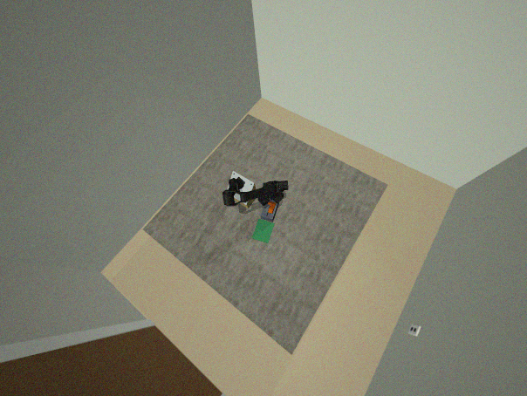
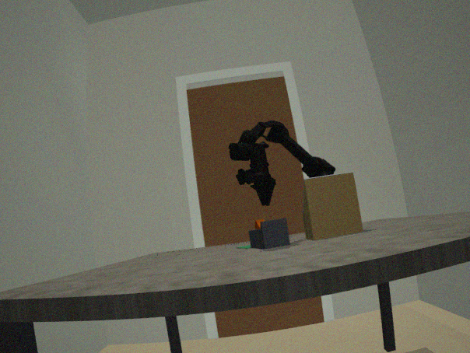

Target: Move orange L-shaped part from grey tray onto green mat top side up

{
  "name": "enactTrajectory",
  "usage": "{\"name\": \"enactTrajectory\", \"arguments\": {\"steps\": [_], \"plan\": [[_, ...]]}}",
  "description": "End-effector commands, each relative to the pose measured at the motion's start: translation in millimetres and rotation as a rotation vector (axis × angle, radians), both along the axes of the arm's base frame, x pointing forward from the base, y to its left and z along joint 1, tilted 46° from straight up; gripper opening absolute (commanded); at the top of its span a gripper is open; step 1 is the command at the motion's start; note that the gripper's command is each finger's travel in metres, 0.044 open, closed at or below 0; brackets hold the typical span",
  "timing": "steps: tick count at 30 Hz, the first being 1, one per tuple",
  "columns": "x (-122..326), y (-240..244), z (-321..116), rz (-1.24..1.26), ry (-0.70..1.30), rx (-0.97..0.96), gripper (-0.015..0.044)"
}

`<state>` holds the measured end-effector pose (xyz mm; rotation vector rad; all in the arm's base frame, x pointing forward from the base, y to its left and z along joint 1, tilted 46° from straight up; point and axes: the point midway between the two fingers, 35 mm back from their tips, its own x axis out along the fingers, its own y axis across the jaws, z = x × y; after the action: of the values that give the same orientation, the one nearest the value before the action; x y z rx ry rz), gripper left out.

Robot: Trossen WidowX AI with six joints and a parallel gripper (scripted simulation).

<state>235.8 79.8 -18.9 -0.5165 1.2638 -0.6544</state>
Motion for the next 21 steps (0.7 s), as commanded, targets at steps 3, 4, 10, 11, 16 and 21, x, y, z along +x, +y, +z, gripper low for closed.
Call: {"name": "enactTrajectory", "arguments": {"steps": [3, 4, 10, 11, 16, 21], "plan": [[23.2, -20.4, 32.0, -0.561, -0.576, 0.142, 0.0280], [25.2, -23.3, 35.4, -0.627, -0.643, 0.157, 0.0280], [26.8, -25.6, 38.2, -0.680, -0.697, 0.170, 0.0280], [26.8, -25.6, 38.2, -0.680, -0.697, 0.170, 0.0280], [26.8, -25.6, 38.2, -0.680, -0.697, 0.170, 0.0280], [28.4, -30.7, 32.9, -0.680, -0.697, 0.170, 0.0280]]}}
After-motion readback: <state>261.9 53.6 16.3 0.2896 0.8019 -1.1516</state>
